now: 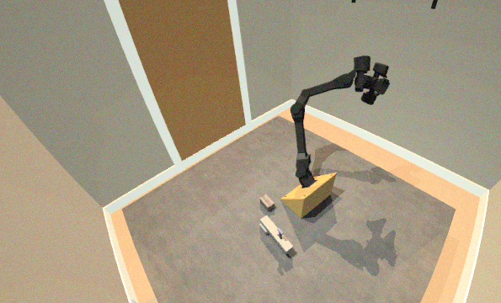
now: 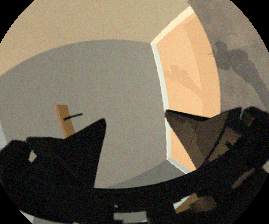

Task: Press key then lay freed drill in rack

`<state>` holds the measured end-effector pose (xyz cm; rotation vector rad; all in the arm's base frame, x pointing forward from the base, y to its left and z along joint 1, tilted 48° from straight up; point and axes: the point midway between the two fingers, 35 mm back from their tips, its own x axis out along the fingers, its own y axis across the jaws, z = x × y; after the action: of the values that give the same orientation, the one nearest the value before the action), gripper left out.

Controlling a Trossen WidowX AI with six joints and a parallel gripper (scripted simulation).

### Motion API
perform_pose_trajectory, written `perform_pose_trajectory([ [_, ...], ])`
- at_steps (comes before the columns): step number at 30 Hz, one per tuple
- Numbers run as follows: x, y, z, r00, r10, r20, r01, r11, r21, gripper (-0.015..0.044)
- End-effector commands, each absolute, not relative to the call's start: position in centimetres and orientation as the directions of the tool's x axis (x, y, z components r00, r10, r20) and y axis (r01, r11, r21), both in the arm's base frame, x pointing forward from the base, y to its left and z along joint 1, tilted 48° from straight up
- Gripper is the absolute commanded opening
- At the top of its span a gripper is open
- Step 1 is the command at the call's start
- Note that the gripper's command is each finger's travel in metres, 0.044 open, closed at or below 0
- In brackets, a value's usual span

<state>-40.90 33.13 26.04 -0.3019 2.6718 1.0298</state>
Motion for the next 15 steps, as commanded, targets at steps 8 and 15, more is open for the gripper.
perform_pose_trajectory([
  [8, -40.9, 33.1, 26.0, -0.944, -0.098, -0.314, -0.284, 0.727, 0.625, 0.019],
  [15, -37.7, 36.5, 24.4, -0.933, -0.006, -0.36, -0.236, 0.766, 0.598, 0.0006],
])
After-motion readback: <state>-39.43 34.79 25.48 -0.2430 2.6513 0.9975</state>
